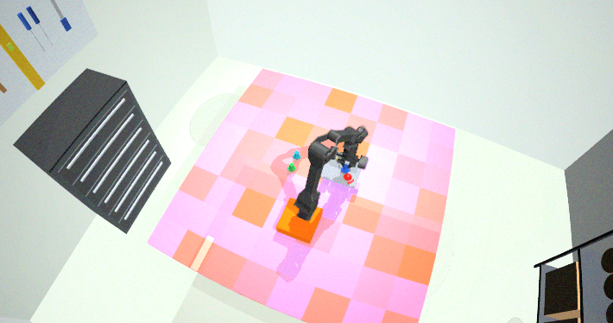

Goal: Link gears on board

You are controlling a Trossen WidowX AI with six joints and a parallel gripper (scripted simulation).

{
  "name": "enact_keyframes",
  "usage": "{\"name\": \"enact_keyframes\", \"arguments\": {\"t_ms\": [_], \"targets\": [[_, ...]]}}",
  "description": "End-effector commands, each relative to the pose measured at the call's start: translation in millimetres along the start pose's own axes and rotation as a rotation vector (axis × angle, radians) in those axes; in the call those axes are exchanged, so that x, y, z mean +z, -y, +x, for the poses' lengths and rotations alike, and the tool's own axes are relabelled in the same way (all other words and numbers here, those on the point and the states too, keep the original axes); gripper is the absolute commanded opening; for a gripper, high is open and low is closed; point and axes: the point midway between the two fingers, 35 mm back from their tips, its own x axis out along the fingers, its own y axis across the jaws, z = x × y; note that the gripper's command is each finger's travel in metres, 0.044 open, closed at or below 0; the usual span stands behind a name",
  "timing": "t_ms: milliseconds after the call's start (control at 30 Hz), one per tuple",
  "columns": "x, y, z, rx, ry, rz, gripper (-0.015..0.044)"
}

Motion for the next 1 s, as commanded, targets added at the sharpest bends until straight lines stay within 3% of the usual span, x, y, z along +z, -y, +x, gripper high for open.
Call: {"name": "enact_keyframes", "arguments": {"t_ms": [0, 267, 967], "targets": [[-1.4, 0.9, 0.9, -0.001, -0.003, 0.121, 0.0000], [0.4, 0.3, 1.3, -0.001, -0.003, 0.148, 0.0000], [0.5, 0.1, 2.1, 0.000, -0.004, -0.320, 0.0000]]}}
